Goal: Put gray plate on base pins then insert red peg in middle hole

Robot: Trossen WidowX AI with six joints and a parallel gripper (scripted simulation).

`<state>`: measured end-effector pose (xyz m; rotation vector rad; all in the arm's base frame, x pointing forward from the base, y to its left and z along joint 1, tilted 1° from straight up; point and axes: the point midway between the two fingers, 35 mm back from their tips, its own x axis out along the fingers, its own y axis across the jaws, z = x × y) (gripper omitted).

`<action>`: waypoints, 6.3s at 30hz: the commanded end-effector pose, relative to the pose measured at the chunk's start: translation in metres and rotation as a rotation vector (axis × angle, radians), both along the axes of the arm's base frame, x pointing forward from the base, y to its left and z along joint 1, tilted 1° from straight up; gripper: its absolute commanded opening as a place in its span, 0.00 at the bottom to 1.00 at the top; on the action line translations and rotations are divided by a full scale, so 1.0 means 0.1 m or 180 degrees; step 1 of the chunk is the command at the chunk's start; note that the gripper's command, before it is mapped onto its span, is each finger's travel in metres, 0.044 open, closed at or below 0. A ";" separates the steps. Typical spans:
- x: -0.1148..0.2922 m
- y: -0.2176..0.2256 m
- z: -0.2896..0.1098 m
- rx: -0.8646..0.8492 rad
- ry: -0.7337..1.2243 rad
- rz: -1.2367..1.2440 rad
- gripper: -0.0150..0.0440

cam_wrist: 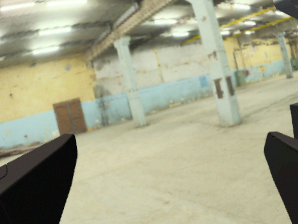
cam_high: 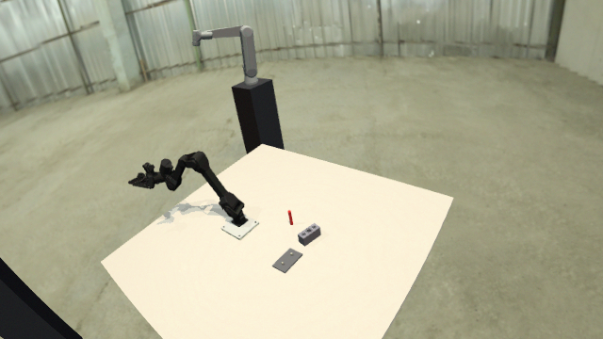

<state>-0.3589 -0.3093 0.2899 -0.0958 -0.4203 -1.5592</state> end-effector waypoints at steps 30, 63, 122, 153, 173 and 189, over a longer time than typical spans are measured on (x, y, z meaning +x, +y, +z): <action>2.99 -2.09 -0.20 0.0899 -0.0141 0.1617 1.00; 7.78 0.31 -1.10 0.2412 0.2628 0.4233 1.00; 7.08 4.23 -1.94 -0.0169 0.8105 0.5985 1.00; 7.10 4.25 -2.44 -0.0168 0.8105 0.5986 1.00; 7.10 4.25 -2.45 -0.0168 0.8105 0.5986 0.37; 7.13 4.25 -2.34 -0.0169 0.8104 0.5985 0.25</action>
